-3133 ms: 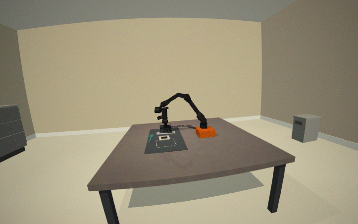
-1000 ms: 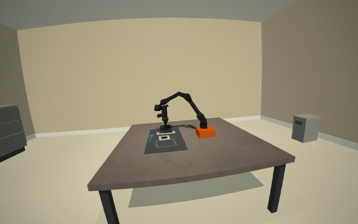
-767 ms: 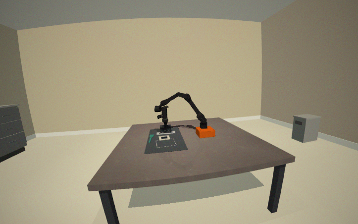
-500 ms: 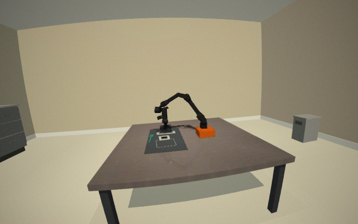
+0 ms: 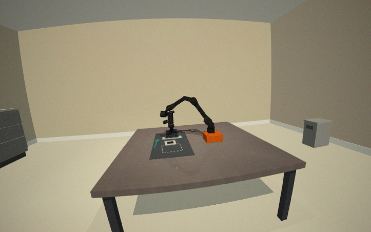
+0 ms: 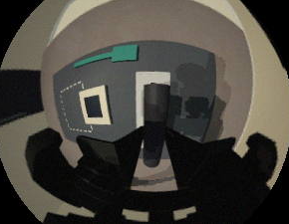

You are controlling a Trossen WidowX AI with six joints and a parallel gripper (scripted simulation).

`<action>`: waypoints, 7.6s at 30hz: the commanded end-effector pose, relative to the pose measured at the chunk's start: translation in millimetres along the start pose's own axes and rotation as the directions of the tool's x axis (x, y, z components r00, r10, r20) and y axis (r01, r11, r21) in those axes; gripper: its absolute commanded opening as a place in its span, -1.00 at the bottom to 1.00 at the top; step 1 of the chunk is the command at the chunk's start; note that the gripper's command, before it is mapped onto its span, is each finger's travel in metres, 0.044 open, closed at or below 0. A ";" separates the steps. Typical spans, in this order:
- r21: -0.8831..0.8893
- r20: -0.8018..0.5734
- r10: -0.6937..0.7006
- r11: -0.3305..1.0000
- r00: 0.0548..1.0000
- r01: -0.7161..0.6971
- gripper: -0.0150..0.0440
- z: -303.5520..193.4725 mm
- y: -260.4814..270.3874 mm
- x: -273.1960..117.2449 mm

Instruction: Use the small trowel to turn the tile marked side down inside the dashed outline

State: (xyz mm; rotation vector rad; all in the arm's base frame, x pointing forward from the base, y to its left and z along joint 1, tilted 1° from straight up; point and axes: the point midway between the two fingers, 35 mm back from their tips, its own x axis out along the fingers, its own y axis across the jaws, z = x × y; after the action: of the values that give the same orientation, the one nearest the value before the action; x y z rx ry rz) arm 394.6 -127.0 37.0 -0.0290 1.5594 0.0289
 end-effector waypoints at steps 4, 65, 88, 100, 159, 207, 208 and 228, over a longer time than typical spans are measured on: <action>0.003 -0.001 0.000 1.000 1.000 0.000 -0.05 0.0 0.0 1.1; -0.931 -0.001 0.000 0.365 1.000 -0.001 0.42 0.0 0.0 1.2; -0.939 -0.001 0.000 0.345 1.000 -0.001 0.42 -2.9 1.0 -44.1; -0.933 -0.001 0.000 0.360 1.000 -0.001 0.42 -1.7 0.5 -35.2; -0.971 -0.001 0.000 0.239 1.000 -0.001 -0.05 0.6 -0.5 1.2; -0.998 -0.001 0.000 -0.068 1.000 -0.001 0.42 -1.1 0.1 -34.0; -0.998 -0.001 0.000 -0.068 1.000 -0.001 0.42 -1.9 0.4 -41.6; -0.973 0.089 -0.006 0.211 0.996 0.088 0.53 0.5 -9.4 -49.7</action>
State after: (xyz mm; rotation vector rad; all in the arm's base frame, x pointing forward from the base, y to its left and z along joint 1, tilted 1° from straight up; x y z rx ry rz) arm 396.3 -132.9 87.9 -1.1736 1.1938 1.0764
